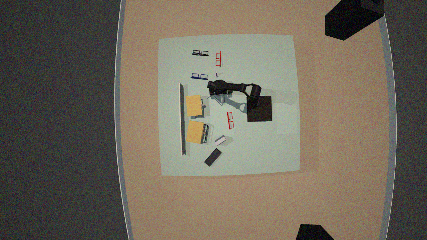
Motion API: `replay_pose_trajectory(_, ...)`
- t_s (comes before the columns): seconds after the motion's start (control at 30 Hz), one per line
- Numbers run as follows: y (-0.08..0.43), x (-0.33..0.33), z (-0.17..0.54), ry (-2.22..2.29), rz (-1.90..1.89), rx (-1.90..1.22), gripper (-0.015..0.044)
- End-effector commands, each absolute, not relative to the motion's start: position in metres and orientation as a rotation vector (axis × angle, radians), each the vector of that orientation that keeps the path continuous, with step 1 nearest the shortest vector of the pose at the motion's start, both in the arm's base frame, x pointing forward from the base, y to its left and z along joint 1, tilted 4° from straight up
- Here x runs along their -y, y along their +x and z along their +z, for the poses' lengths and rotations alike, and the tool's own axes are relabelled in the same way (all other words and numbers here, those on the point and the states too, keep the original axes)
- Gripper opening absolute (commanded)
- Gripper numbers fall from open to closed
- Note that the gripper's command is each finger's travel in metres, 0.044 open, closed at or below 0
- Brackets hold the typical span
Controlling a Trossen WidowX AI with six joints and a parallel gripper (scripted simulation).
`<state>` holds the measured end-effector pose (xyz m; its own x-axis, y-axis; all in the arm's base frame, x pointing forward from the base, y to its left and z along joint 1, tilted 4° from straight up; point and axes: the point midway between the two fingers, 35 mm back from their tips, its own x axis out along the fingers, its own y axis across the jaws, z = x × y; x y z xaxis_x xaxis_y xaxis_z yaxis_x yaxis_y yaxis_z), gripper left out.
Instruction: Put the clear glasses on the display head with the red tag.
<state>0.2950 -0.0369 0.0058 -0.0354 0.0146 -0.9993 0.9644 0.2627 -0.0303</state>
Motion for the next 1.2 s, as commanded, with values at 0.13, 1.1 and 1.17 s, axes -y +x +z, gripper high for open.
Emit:
replay_pose_trajectory(0.13, 0.295, 0.037, 0.006, 1.009, -1.026, -1.361, 0.0073)
replay_pose_trajectory(1.1, 0.302, 0.039, 0.067, 1.012, -1.023, -1.361, 0.0000)
replay_pose_trajectory(1.17, 0.303, 0.039, 0.078, 1.013, -1.022, -1.361, 0.0000)
